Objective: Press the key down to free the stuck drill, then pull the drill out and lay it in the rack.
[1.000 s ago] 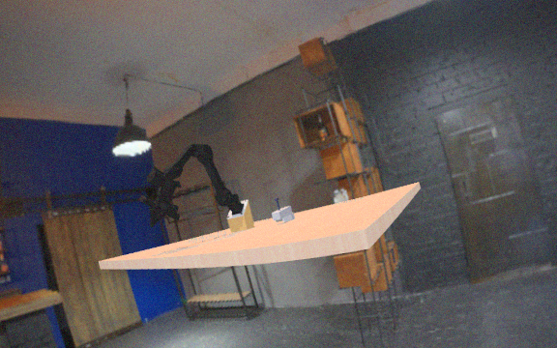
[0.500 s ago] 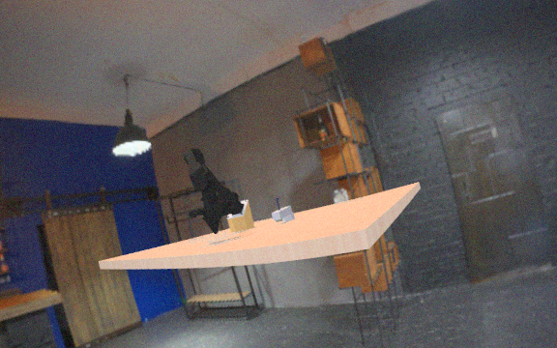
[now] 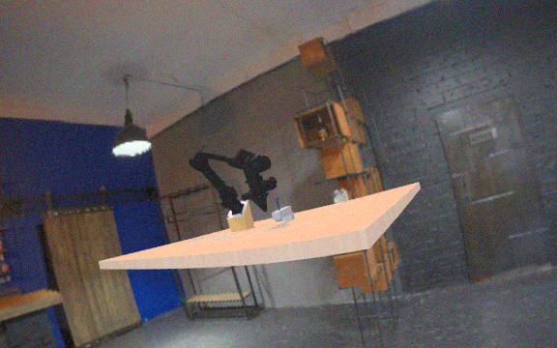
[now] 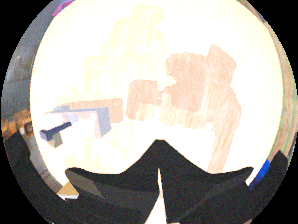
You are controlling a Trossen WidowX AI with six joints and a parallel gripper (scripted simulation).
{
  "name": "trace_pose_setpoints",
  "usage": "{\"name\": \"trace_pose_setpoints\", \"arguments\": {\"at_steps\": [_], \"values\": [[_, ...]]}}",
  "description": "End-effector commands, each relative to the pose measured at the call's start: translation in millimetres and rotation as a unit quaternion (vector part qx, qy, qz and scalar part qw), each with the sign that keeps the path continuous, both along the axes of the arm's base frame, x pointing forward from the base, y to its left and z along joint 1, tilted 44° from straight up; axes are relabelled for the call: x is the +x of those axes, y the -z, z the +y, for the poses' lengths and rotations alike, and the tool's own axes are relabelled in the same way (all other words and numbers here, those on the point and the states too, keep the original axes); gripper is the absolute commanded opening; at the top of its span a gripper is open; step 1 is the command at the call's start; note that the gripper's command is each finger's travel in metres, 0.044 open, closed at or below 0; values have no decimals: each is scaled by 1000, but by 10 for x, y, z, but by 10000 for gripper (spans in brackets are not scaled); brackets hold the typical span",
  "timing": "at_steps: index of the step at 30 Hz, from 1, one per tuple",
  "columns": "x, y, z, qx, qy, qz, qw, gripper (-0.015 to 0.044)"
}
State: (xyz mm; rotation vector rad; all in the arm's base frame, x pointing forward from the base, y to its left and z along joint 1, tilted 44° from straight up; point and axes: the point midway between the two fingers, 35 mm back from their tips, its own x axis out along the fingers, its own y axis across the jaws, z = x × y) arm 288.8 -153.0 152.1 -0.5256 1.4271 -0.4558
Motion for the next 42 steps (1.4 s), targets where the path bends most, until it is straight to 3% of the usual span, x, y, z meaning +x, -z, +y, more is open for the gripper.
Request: {"name": "trace_pose_setpoints", "arguments": {"at_steps": [1,11,42], "values": [[33,211,389,2,-5,26,1000,0],[-94,558,1404,-62,-31,66,995,0],[-76,705,1293,-64,-32,66,995,0]]}}
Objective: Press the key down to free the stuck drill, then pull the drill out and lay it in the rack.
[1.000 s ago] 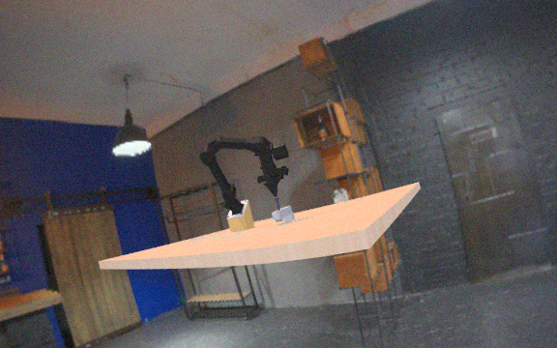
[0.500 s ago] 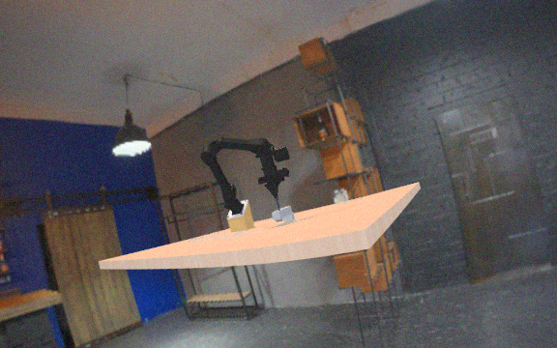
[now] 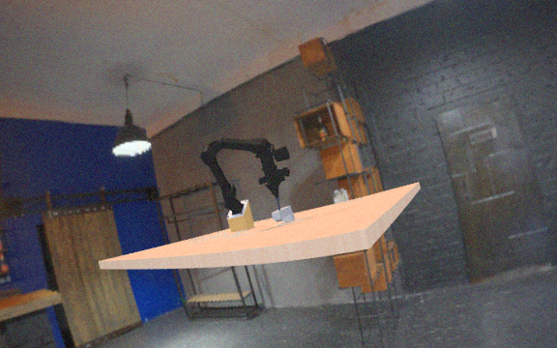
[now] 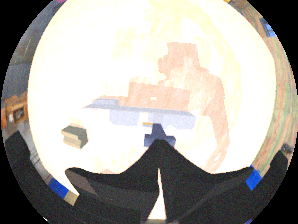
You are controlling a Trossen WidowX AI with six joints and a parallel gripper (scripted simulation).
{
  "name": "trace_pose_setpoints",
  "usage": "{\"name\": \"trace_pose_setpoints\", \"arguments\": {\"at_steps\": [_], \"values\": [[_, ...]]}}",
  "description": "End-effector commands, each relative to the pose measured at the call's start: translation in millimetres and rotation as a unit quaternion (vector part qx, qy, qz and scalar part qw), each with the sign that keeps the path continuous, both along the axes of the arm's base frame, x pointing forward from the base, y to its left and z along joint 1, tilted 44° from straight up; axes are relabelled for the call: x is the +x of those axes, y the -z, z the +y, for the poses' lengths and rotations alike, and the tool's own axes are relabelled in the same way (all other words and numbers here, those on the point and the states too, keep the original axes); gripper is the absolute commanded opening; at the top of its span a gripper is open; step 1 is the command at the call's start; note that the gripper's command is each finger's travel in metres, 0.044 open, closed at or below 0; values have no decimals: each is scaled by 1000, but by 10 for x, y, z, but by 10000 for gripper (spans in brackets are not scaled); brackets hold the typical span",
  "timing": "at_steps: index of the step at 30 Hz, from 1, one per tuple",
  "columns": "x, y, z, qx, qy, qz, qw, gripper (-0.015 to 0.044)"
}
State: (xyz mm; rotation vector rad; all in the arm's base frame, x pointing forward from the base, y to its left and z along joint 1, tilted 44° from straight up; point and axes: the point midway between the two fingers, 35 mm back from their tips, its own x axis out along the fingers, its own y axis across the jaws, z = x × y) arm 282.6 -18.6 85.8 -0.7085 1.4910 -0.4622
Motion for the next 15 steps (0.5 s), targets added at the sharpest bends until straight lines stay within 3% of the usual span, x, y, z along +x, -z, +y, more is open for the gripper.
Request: {"name": "trace_pose_setpoints", "arguments": {"at_steps": [1,15], "values": [[-14,44,-54,-4,4,8,1000,0],[-44,73,-98,-5,4,8,1000,0]]}}
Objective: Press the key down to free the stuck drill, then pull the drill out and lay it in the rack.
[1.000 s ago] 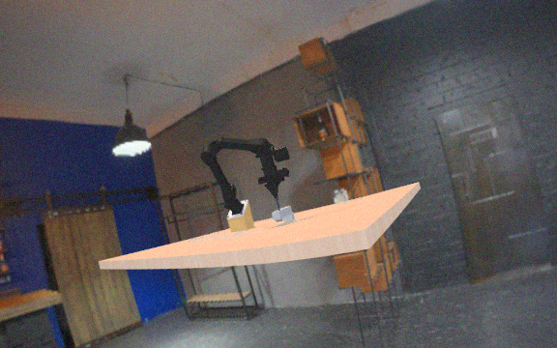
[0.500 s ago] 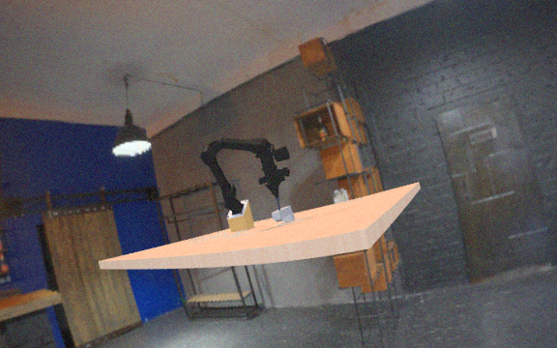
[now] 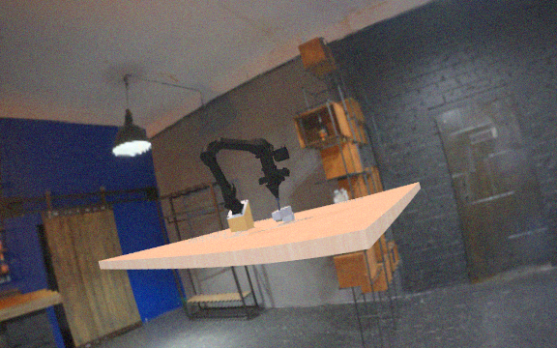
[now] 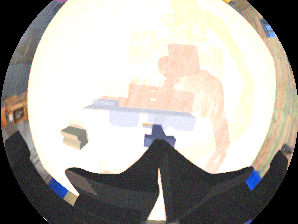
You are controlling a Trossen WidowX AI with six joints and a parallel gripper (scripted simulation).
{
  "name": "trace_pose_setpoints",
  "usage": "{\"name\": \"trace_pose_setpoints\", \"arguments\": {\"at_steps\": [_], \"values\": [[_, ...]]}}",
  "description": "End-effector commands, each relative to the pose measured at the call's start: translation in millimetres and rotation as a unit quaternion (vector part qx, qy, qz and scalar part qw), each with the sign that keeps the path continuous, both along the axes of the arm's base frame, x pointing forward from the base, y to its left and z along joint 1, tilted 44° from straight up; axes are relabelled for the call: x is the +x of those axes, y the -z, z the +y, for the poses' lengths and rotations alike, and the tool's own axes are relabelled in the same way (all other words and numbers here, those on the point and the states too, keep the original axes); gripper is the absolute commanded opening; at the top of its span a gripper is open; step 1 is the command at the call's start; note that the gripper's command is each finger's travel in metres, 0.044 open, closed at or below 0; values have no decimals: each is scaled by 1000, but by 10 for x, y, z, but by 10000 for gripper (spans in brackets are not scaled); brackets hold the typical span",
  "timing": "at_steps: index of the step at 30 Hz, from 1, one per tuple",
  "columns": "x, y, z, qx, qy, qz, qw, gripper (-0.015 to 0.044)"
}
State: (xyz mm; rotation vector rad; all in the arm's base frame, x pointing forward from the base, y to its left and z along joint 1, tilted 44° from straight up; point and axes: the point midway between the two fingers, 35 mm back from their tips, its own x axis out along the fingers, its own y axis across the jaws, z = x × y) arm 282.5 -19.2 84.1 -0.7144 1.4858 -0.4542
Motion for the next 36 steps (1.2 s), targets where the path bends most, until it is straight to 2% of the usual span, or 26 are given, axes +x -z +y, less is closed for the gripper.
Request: {"name": "trace_pose_setpoints", "arguments": {"at_steps": [1,33,36], "values": [[-45,57,-95,-5,9,9,1000,0],[-55,170,-222,-6,9,9,1000,0],[-34,85,-128,-4,9,9,1000,79]]}}
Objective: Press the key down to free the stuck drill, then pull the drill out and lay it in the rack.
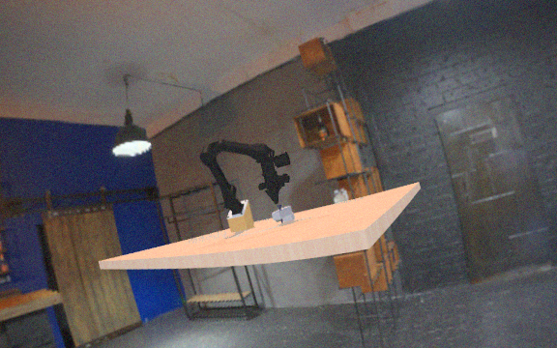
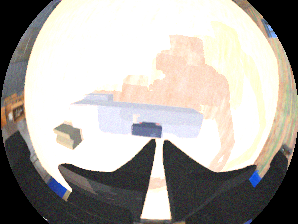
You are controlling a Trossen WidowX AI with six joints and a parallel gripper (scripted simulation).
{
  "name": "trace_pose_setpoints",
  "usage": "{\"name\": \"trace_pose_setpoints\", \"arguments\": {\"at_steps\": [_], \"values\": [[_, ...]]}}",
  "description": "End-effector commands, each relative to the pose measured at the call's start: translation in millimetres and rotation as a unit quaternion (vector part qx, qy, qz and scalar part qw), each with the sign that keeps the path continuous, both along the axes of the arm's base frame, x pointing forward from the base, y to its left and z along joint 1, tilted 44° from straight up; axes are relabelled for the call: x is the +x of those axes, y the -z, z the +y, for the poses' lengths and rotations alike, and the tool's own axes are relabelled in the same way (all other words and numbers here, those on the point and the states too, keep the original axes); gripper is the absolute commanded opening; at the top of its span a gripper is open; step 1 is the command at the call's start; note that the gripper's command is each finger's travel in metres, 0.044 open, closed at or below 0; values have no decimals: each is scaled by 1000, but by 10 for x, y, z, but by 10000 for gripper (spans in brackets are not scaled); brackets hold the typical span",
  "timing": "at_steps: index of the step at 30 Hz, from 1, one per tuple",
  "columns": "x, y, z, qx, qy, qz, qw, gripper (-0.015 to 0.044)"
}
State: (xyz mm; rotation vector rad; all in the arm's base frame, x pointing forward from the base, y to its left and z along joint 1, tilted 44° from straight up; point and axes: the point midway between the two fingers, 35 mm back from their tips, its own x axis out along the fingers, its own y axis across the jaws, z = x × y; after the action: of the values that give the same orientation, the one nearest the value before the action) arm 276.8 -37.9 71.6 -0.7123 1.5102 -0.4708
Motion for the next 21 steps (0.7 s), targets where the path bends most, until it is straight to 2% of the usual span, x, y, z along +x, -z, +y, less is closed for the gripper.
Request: {"name": "trace_pose_setpoints", "arguments": {"at_steps": [1,5,8,10,13,14,17,21], "values": [[32,-89,112,0,-1,-1,1000,105],[41,-391,419,1,-1,0,1000,210],[34,-461,485,0,-1,0,1000,289],[67,-330,466,1,-32,19,999,341],[93,26,627,-3,-146,127,981,420],[91,154,681,-5,-186,165,969,440],[48,537,827,-10,-303,275,912,440],[-86,1033,976,-18,-444,409,797,440]]}}
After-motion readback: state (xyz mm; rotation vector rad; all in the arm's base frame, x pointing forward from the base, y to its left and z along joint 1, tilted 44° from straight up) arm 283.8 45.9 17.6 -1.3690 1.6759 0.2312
